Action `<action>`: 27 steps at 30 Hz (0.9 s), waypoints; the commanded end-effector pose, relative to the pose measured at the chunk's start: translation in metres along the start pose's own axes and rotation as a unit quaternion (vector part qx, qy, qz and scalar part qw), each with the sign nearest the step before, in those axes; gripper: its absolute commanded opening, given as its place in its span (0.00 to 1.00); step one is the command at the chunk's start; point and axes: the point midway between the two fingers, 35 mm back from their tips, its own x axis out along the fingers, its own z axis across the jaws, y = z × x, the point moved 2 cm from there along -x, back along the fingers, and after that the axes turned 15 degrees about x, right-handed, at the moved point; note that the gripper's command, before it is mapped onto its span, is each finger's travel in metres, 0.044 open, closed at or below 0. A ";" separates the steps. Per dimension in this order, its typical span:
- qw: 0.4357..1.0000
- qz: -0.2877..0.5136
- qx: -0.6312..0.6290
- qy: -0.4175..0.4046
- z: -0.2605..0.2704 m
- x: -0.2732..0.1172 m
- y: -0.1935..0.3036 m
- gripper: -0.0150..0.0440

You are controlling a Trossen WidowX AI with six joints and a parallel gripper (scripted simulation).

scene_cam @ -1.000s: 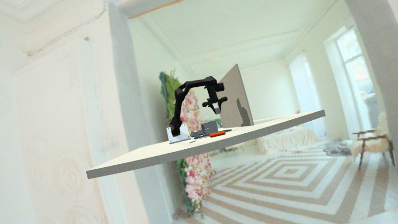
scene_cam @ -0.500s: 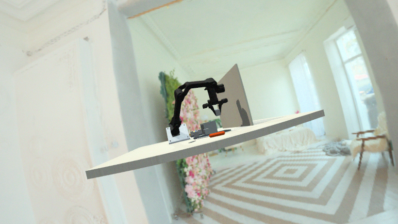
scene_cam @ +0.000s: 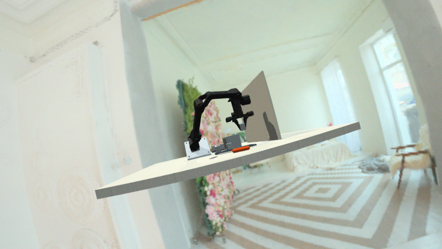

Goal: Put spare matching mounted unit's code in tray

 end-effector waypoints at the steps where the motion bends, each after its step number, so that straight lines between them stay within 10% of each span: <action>1: 1.000 -0.001 -0.002 0.000 0.000 0.003 -0.001 0.25; 27: 1.000 -0.002 -0.002 -0.004 -0.001 0.025 -0.002 0.25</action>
